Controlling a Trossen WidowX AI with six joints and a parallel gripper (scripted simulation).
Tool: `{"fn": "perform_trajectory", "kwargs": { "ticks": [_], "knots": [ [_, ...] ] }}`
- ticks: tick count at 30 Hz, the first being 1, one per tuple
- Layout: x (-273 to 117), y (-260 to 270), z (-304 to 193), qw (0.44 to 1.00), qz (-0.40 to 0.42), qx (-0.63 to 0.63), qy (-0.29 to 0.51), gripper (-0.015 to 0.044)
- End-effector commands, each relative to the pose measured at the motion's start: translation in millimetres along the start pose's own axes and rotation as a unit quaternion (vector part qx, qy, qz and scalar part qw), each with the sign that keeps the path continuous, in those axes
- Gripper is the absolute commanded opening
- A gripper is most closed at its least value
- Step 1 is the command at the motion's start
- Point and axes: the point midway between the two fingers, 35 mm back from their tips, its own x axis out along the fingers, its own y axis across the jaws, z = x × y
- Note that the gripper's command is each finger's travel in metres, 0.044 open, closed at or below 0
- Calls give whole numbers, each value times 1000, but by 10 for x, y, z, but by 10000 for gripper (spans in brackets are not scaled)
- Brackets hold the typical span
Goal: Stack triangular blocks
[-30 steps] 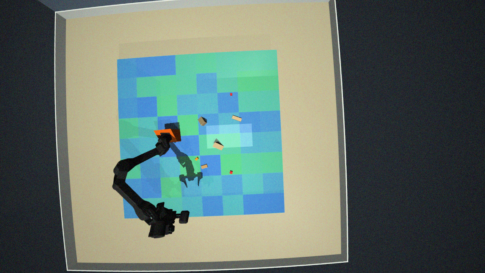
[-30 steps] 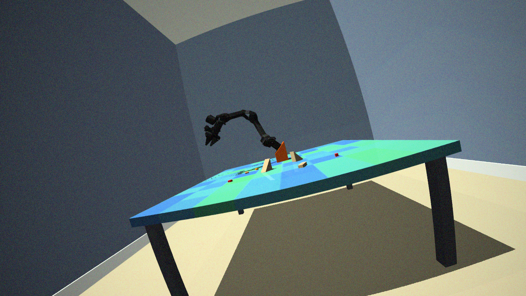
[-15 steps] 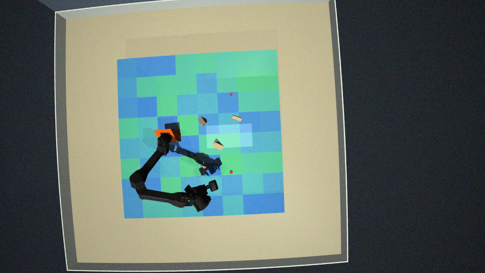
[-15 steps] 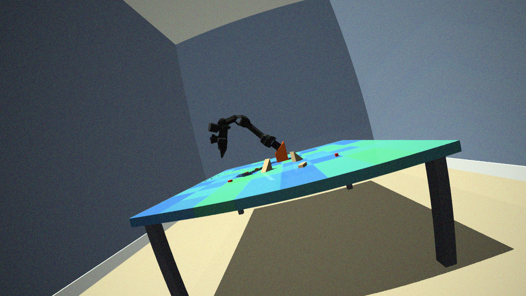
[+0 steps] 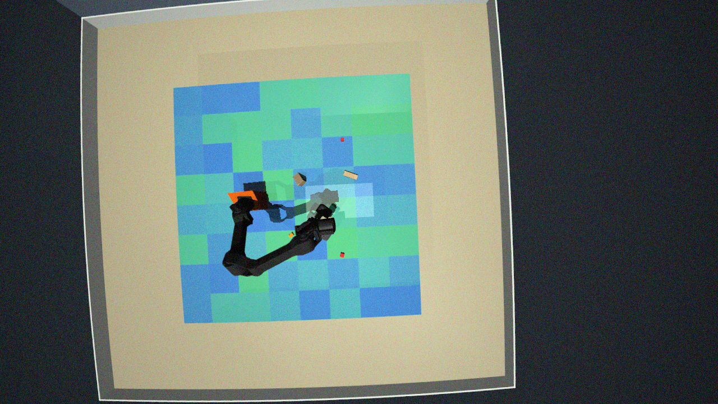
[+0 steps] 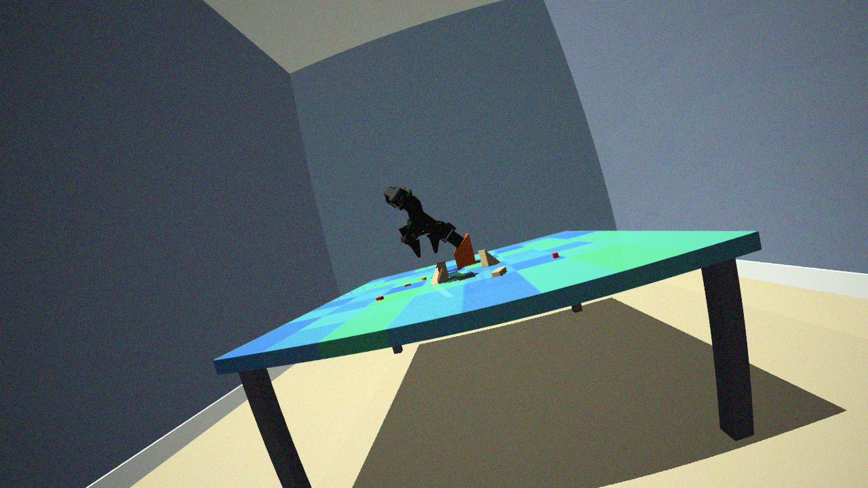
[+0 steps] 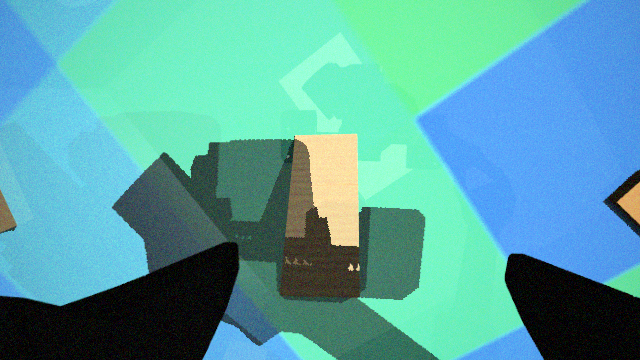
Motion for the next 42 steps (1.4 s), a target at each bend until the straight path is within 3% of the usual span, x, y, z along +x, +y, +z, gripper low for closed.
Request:
{"fn": "perform_trajectory", "kwargs": {
  "ticks": [1, 42],
  "knots": [
    [17, 126, -181, 999, -17, -28, 8, 440],
    [640, 203, -176, 999, -16, -28, 9, 440]
  ]
}}
